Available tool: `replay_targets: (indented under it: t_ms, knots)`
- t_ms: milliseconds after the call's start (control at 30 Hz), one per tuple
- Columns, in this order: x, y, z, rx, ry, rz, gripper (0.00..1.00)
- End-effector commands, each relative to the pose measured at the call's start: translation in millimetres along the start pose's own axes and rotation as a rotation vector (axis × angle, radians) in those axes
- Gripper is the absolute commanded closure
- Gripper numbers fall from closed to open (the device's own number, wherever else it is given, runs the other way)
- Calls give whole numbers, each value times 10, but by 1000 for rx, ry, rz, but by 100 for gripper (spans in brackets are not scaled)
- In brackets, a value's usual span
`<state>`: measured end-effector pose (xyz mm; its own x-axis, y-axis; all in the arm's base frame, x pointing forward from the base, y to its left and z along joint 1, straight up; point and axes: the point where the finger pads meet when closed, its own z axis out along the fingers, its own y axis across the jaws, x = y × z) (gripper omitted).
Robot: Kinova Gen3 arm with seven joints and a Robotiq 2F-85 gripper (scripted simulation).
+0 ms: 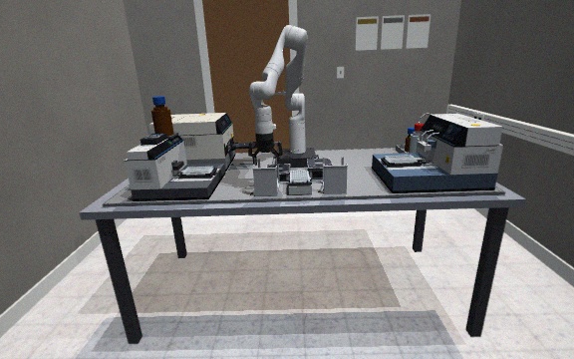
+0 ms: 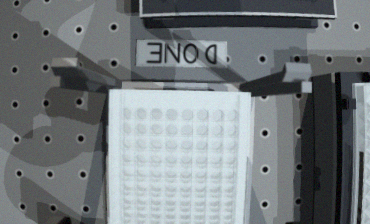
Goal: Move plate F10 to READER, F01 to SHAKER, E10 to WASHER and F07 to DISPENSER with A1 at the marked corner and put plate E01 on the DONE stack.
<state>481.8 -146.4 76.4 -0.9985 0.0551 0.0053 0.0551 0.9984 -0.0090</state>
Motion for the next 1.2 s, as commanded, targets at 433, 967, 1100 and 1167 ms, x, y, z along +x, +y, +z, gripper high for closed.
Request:
replay_targets:
  t_ms: [433,967,1100,1167]
  knots:
    - [-11,0,-234,3,-3,1,0]
    - [-10,6,-420,1,-4,0,0]
    - [-8,1,-474,2,-3,0,0]
    - [-8,4,-501,2,-3,1,0]
